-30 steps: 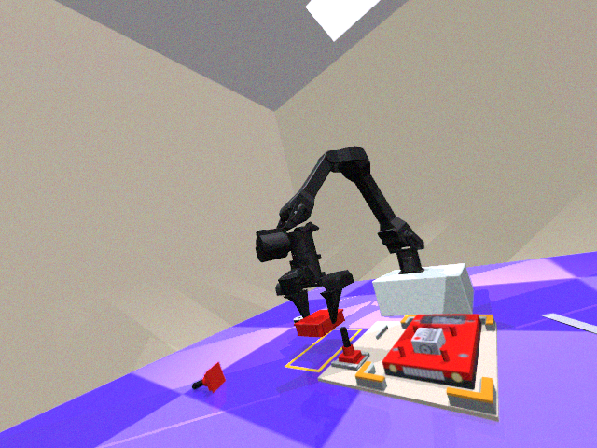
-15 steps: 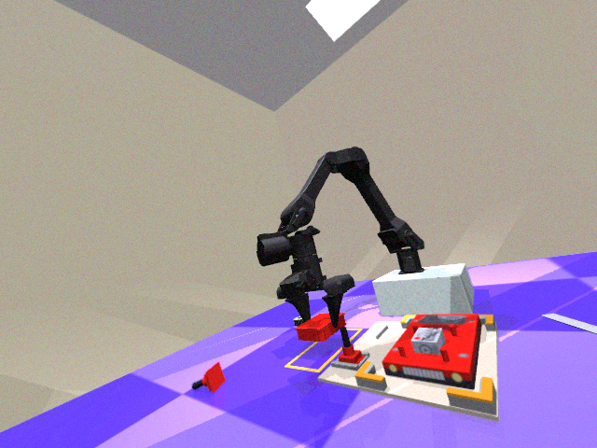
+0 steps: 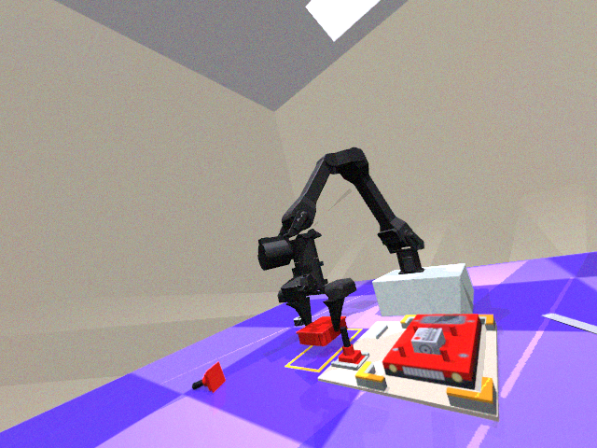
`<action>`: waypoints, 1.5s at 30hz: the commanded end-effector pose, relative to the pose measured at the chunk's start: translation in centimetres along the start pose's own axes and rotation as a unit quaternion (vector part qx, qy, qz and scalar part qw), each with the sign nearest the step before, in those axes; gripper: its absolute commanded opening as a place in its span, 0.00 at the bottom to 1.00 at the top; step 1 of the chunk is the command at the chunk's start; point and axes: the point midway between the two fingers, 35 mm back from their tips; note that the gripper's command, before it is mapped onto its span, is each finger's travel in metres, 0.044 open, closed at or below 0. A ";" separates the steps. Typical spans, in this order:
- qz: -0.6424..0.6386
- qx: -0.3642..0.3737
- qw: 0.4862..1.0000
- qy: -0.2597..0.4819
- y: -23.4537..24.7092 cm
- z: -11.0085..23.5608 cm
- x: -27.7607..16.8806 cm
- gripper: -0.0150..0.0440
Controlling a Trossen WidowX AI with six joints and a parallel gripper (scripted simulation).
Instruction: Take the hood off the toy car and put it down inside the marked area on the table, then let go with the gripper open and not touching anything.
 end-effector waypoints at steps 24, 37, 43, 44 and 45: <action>0.001 0.000 1.000 0.002 0.0 -1.2 -0.1 0.25; 0.001 0.000 1.000 0.002 0.0 -1.9 -0.2 0.25; 0.001 0.000 1.000 0.002 0.0 -2.2 -0.2 0.25; 0.001 0.000 1.000 0.002 0.0 -2.2 -0.2 0.25; 0.001 0.000 1.000 0.002 0.1 -2.2 -0.2 0.25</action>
Point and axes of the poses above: the point midway between the two fingers, 35 mm back from their tips, its own z axis back along the fingers, its own y axis across the jaws, x = y × z, and after that the axes turned 15 degrees about z, right-handed
